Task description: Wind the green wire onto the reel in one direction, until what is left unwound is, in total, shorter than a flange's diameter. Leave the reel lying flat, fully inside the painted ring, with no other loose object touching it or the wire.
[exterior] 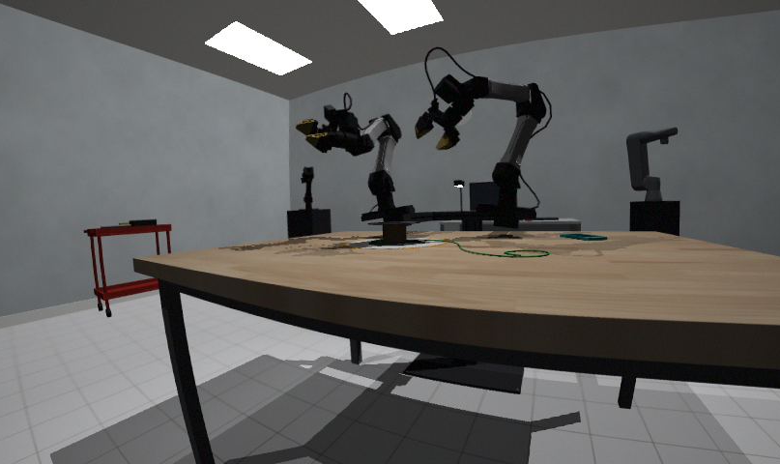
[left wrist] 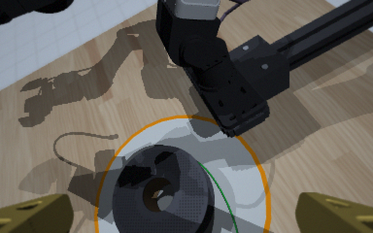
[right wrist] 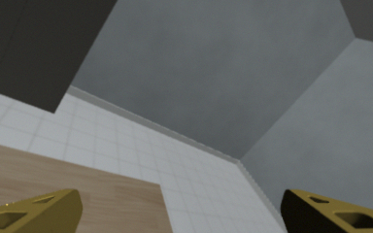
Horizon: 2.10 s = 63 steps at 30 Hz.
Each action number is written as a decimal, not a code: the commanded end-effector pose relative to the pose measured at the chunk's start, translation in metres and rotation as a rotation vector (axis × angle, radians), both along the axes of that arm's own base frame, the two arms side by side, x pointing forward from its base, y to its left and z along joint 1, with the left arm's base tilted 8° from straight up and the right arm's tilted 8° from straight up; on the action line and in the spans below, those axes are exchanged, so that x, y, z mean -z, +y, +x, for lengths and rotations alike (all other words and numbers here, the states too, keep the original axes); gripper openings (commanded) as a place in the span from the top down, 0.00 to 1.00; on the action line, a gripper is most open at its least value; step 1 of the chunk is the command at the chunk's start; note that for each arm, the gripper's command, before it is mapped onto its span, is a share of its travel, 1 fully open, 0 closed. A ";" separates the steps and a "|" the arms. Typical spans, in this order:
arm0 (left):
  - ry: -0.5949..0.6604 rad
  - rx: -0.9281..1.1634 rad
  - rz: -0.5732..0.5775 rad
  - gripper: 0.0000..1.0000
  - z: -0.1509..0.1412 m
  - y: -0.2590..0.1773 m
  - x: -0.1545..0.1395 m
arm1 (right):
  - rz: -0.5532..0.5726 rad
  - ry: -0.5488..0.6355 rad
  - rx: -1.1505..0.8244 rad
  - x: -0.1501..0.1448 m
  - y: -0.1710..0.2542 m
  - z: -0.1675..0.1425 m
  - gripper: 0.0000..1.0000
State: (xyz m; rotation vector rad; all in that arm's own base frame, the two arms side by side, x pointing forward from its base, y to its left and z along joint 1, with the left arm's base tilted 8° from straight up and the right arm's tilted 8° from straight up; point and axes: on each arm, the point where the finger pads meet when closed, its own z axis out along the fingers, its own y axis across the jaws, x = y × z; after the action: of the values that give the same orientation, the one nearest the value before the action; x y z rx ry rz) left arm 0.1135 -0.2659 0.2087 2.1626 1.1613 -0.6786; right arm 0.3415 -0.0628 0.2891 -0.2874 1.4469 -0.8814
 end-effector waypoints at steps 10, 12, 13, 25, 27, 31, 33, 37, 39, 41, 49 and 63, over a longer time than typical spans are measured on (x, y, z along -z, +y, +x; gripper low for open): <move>-0.010 0.004 -0.015 0.00 0.000 -0.002 -0.005 | 0.000 -0.015 -0.003 -0.005 0.001 0.000 0.00; -0.010 0.004 -0.015 0.00 0.000 -0.002 -0.005 | 0.000 -0.015 -0.003 -0.005 0.001 0.000 0.00; -0.010 0.004 -0.015 0.00 0.000 -0.002 -0.005 | 0.000 -0.015 -0.003 -0.005 0.001 0.000 0.00; -0.001 -0.004 -0.001 0.00 0.001 0.000 -0.001 | 0.002 -0.001 -0.002 -0.001 0.000 0.001 0.00; -0.002 -0.008 -0.002 0.00 0.001 0.000 -0.002 | 0.004 -0.001 -0.003 -0.003 0.000 0.001 0.00; -0.005 -0.020 -0.004 0.00 0.003 -0.001 -0.006 | 0.012 -0.002 -0.007 -0.007 0.001 0.003 0.00; -0.006 -0.024 -0.005 0.00 0.003 -0.001 -0.008 | 0.014 -0.002 -0.009 -0.008 0.001 0.003 0.00; -0.010 -0.039 -0.008 0.00 0.005 -0.001 -0.013 | 0.024 -0.003 -0.014 -0.014 0.001 0.005 0.00; -0.014 -0.053 -0.011 0.00 0.007 -0.001 -0.017 | 0.031 -0.004 -0.019 -0.018 0.002 0.007 0.00; -0.017 -0.068 -0.015 0.00 0.009 -0.002 -0.022 | 0.041 -0.005 -0.024 -0.024 0.003 0.009 0.00; -0.035 -0.153 -0.039 0.00 0.018 -0.002 -0.050 | 0.091 -0.011 -0.054 -0.053 0.006 0.016 0.00; -0.060 -0.343 -0.119 0.00 0.033 0.004 -0.114 | 0.206 -0.018 -0.116 -0.119 0.014 0.016 0.00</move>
State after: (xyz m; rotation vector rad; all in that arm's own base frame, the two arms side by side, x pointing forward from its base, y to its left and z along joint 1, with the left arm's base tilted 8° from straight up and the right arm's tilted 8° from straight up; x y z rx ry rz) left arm 0.1401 -0.2664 0.2913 1.9120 1.3472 -0.5570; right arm 0.3581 -0.0541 0.3867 -0.2193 1.4638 -0.7019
